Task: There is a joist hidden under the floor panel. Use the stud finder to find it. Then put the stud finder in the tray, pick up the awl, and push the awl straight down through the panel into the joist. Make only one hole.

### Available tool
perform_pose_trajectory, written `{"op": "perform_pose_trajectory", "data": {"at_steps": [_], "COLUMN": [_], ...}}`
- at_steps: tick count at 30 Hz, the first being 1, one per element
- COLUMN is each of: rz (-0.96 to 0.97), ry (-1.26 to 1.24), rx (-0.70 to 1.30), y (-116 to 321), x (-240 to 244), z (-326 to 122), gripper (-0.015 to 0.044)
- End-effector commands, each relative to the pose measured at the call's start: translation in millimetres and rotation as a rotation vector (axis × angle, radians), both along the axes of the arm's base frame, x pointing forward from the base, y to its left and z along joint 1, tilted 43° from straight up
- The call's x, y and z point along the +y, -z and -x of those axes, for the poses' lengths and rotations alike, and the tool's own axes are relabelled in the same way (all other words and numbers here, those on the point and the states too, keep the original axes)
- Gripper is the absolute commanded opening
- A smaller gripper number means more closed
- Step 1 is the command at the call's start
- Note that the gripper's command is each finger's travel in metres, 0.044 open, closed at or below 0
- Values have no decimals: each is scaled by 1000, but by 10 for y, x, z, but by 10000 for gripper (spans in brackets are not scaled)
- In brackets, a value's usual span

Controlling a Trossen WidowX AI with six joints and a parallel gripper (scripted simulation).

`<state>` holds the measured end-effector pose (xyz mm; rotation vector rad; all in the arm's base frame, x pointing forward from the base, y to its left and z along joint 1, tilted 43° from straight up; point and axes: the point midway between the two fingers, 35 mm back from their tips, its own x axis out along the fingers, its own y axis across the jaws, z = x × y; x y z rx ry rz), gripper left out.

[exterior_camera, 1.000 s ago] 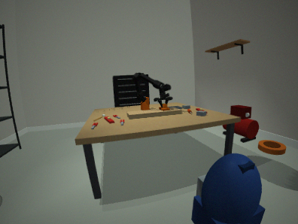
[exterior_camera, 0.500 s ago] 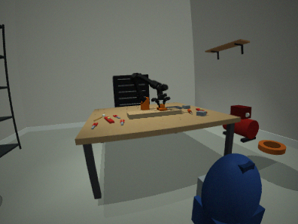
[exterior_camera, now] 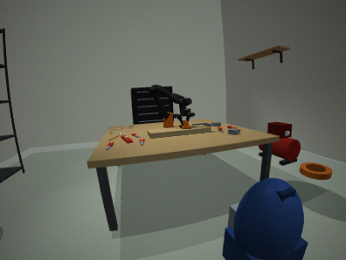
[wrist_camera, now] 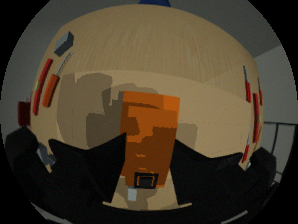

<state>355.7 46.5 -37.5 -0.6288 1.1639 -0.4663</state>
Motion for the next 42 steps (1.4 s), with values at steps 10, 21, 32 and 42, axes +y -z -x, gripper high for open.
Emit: {"op": "perform_pose_trajectory", "data": {"at_steps": [10,21,32,42], "rz": [9,10,11,12], "ry": [1,1,1,1], "rx": [-1,0,0,0], "y": [-166,-296,-427,-546], "x": [-193,-336,-478,-607], "z": [9,12,15,18], "gripper": [0,0,0,0]}}
